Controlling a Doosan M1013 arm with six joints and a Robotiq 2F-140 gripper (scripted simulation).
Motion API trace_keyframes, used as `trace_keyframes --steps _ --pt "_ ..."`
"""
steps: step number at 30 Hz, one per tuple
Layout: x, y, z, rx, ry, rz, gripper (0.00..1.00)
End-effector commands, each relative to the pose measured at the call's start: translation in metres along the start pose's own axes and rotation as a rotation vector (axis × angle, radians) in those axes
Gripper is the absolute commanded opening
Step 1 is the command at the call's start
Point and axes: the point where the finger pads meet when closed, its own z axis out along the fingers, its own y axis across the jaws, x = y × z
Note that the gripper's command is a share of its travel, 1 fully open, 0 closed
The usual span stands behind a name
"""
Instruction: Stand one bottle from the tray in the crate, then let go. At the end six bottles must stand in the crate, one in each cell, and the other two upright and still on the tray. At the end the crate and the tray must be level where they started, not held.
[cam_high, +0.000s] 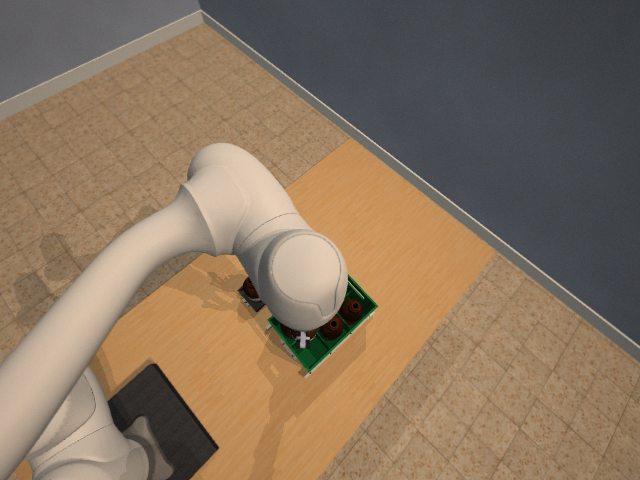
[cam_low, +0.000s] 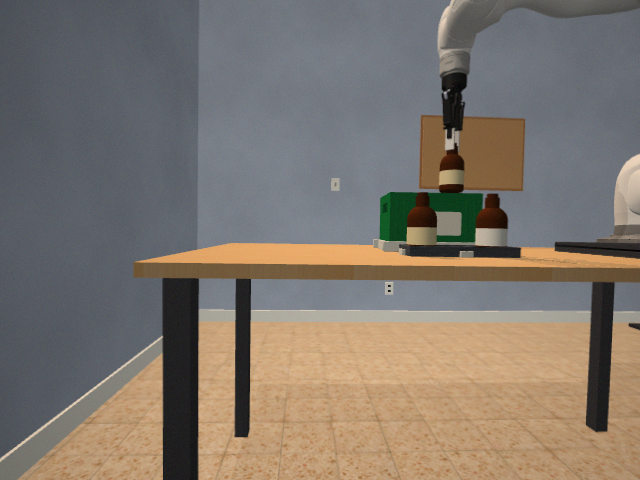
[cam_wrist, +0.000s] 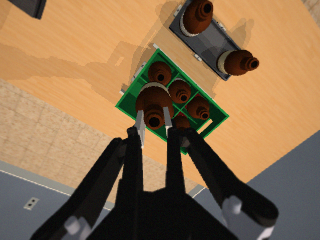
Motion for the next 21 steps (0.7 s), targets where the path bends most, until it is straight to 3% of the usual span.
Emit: trace_keyframes --steps 1,21 --pt "-0.001 -0.001 0.000 0.000 0.000 0.000 0.00" --pt "-0.012 -0.024 0.000 0.000 0.000 0.000 0.00"
